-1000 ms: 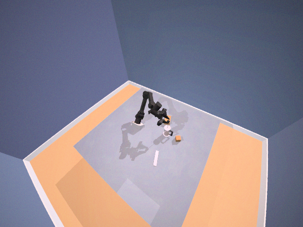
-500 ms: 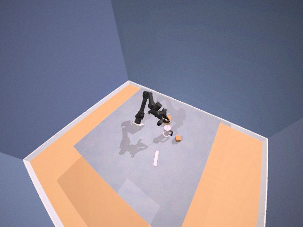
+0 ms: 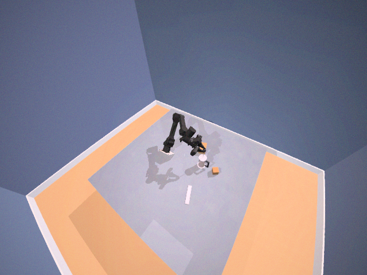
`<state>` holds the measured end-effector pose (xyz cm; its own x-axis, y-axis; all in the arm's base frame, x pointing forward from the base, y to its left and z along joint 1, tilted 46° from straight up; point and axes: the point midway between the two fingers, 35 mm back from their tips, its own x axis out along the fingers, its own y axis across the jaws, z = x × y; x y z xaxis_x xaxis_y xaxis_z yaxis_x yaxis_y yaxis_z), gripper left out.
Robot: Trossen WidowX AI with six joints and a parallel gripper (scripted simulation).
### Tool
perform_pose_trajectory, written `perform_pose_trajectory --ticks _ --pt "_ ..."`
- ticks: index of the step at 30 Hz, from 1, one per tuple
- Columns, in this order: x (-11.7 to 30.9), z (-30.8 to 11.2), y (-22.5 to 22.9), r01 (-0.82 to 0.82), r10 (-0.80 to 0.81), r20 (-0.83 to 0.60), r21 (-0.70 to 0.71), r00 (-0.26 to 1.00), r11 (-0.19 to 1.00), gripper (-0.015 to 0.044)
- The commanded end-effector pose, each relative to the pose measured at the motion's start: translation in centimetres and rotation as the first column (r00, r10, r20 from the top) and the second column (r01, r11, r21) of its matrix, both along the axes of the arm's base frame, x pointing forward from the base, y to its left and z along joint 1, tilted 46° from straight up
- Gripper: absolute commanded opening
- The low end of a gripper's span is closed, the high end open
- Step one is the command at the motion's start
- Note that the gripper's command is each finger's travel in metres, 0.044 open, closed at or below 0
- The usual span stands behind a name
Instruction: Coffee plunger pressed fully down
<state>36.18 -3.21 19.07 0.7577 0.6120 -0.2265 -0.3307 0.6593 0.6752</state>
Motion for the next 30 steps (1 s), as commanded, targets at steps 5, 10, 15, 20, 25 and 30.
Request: perform_pose_trajectory --ticks 5,10,15,20,25,30 --pt "-0.3 -2.1 1.7 -0.016 0.017 -0.034 0.011 0.999 1.0 0.0114" --pt "-0.3 -2.7 2.3 -0.016 0.017 -0.034 0.011 0.999 1.0 0.0114" --pt "-0.3 -3.3 2.8 -0.016 0.016 -0.034 0.011 0.999 1.0 0.0114" --pt "-0.4 -3.9 3.4 -0.016 0.016 -0.034 0.011 0.999 1.0 0.0114" --pt "-0.4 -4.4 4.0 -0.015 0.016 -0.033 0.012 0.999 1.0 0.0114" --pt "-0.4 -5.0 4.7 -0.015 0.015 -0.032 0.014 0.999 1.0 0.0114"
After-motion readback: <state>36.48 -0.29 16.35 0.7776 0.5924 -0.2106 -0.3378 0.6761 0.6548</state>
